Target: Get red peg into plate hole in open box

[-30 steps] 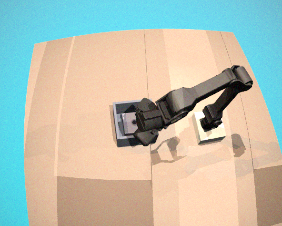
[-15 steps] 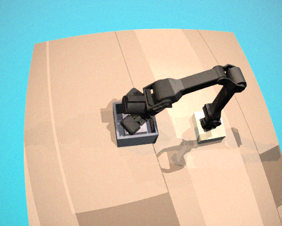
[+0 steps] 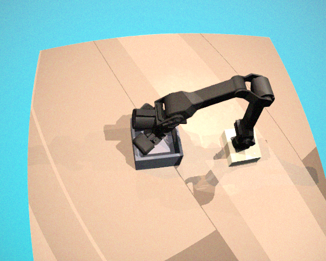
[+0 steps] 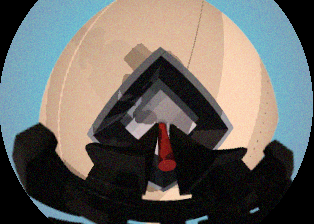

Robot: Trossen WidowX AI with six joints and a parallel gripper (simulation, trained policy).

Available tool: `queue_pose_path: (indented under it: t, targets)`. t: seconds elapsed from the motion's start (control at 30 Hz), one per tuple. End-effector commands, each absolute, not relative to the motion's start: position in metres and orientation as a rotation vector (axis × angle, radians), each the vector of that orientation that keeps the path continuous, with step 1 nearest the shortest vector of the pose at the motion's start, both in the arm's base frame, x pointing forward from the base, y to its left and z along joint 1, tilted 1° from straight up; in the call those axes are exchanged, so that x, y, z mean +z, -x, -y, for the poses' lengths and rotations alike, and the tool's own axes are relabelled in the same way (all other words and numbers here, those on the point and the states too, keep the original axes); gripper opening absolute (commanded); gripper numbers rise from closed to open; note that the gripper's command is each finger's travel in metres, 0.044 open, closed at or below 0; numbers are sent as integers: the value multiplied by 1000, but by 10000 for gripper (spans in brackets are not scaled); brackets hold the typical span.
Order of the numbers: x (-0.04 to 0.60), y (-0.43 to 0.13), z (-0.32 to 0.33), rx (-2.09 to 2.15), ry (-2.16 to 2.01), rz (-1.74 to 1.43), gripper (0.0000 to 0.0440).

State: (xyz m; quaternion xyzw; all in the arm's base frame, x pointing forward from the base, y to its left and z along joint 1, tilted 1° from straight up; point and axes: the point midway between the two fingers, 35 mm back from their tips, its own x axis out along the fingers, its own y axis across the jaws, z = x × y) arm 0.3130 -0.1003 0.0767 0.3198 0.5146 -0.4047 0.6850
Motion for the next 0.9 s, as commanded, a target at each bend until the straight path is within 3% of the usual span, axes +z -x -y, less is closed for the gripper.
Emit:
queue_pose_path:
  t: [0.0, 0.23, 0.57, 0.87]
  targets:
    - [68, -314, 103, -894, -700, -1183, 140]
    - [66, -328, 113, -884, -672, -1193, 206]
    - [73, -353, 132, -860, -645, -1153, 440]
    - [90, -372, 151, -859, -630, -1066, 440]
